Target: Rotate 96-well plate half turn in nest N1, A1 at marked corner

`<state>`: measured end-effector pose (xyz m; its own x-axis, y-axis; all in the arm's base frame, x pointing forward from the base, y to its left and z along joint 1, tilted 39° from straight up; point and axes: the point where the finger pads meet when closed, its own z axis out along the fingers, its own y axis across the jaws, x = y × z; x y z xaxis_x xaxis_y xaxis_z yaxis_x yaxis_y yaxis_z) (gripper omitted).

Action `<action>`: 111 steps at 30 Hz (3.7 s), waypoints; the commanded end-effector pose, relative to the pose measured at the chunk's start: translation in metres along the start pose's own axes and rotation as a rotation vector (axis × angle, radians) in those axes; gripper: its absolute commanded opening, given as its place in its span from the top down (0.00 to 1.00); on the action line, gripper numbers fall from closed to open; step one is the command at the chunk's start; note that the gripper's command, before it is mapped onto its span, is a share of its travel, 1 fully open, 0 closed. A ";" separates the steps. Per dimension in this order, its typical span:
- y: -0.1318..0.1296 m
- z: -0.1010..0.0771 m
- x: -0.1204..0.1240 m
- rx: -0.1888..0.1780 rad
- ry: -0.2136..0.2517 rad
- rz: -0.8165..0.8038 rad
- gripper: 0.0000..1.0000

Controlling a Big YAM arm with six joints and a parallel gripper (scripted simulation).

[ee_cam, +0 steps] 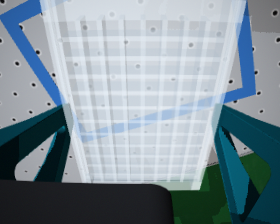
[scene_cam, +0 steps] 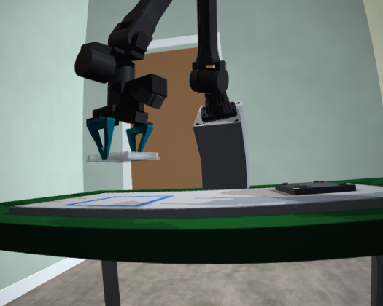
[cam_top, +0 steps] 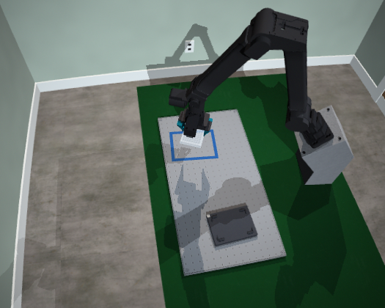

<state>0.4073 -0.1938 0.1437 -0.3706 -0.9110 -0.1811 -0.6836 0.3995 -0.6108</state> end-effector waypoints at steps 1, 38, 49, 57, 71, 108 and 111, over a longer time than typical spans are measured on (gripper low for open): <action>-0.003 -0.002 -0.006 -0.005 -0.012 -0.018 1.00; -0.008 0.011 -0.006 0.010 -0.010 -0.006 1.00; -0.009 0.017 -0.006 0.013 -0.009 -0.006 1.00; -0.011 0.021 -0.006 0.016 -0.010 -0.006 1.00; -0.015 0.029 -0.007 0.022 -0.010 -0.008 1.00; -0.013 0.051 -0.007 0.019 -0.010 -0.007 1.00; -0.013 0.053 -0.007 0.019 -0.010 -0.007 1.00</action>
<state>0.4349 -0.1964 0.1020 -0.3685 -0.9115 -0.1829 -0.6929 0.4005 -0.5995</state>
